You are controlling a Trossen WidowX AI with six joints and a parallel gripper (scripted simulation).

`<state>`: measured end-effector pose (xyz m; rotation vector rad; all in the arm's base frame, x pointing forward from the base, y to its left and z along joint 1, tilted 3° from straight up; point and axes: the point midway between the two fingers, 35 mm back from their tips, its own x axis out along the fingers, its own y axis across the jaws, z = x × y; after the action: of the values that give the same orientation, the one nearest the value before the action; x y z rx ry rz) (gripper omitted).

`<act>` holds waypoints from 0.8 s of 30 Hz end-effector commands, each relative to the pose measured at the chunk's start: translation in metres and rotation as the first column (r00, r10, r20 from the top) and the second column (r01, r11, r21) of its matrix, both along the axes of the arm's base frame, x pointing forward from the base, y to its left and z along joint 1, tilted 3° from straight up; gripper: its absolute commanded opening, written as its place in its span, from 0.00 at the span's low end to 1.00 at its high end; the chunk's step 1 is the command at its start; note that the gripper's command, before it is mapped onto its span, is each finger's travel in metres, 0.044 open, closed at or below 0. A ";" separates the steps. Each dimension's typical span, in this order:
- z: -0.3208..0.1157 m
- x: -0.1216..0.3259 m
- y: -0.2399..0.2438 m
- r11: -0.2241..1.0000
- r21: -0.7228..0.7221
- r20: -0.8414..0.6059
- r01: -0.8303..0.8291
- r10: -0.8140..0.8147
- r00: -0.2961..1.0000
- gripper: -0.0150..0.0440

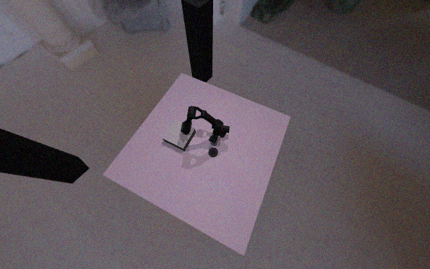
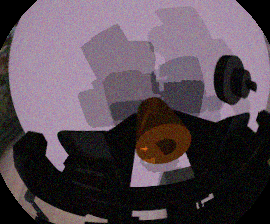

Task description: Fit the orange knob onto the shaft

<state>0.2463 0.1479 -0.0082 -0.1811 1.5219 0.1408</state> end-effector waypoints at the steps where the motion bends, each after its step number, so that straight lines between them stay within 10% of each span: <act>1: 0.026 0.008 0.006 1.000 0.018 0.028 -0.001 0.000 1.000 0.25; 24: 0.123 0.004 -0.009 1.000 0.017 0.028 -0.001 0.000 1.000 0.25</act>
<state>0.2445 0.1422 0.1144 -0.1729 1.4992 0.1477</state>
